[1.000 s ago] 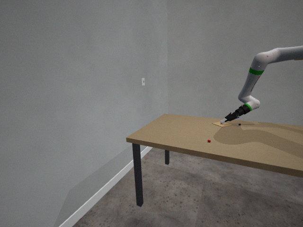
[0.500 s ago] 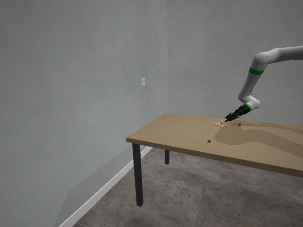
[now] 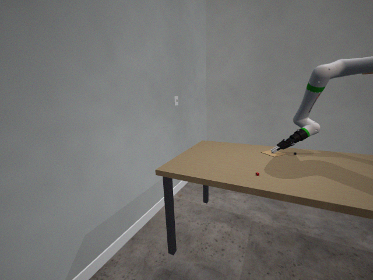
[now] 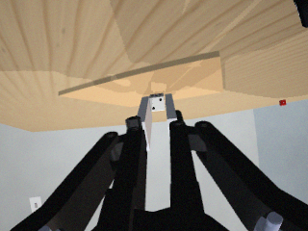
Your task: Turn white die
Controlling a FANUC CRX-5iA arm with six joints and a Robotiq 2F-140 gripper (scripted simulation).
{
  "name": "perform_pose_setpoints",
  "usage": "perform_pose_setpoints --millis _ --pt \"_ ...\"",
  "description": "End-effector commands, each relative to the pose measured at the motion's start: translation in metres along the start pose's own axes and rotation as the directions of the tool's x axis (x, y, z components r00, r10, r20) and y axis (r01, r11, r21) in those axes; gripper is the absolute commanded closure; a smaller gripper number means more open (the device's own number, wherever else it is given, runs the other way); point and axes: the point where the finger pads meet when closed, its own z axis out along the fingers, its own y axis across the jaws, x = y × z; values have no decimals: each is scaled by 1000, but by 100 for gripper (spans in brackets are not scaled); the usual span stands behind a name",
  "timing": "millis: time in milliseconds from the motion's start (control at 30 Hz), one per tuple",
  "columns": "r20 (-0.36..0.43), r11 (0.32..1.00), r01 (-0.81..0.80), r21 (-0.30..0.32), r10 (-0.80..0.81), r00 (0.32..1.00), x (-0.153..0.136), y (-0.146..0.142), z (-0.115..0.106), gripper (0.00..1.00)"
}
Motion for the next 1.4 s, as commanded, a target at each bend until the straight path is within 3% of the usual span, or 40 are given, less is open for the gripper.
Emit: perform_pose_setpoints --millis 0,233,1367 --pt "0 1000 0 0 0 1000 0 0 0 80" --pt "0 1000 0 0 0 1000 0 0 0 73" --pt "0 1000 0 0 0 1000 0 0 0 73"
